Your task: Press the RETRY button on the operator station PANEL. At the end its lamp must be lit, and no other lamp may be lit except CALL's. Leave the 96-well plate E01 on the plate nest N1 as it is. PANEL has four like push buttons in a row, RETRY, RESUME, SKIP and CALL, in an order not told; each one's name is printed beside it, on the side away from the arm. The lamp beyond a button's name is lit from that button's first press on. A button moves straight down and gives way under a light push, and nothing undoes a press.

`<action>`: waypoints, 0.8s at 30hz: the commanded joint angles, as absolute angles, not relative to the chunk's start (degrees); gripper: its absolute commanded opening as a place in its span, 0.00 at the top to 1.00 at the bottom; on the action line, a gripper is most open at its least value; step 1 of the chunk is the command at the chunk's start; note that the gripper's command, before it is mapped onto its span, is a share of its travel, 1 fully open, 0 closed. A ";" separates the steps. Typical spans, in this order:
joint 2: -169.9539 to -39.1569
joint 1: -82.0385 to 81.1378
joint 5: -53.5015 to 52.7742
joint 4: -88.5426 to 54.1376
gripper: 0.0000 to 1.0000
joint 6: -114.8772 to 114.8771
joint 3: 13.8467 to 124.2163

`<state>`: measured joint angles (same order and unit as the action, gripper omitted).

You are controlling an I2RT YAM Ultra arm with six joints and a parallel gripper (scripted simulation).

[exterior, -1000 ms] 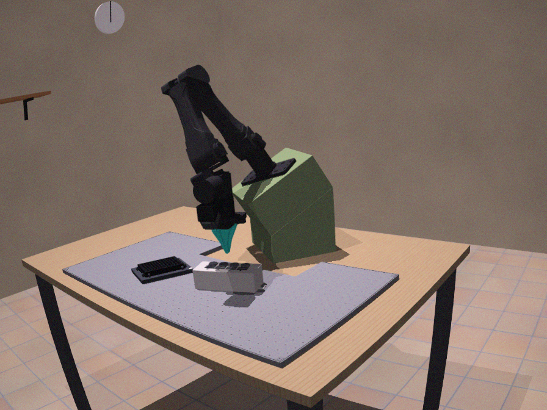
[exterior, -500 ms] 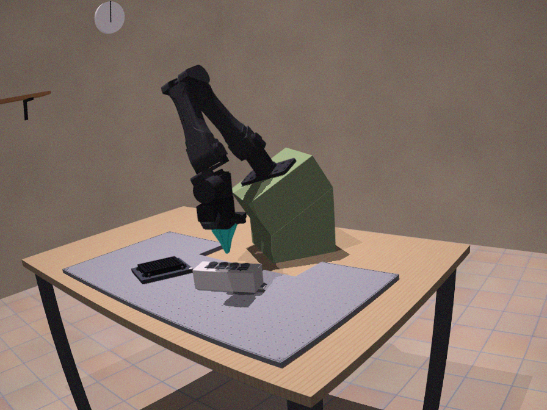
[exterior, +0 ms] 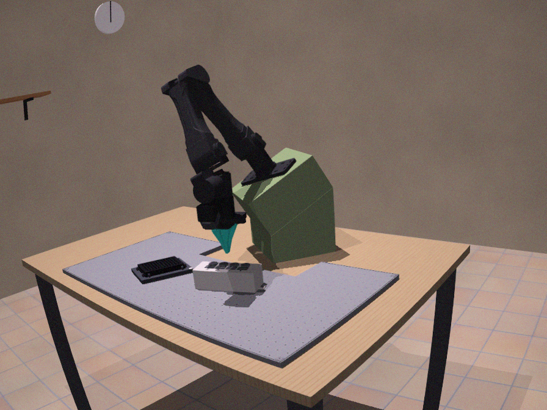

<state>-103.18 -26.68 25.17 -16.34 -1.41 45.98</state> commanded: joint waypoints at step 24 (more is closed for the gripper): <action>-99.57 -39.60 28.52 -29.65 1.00 12.39 51.02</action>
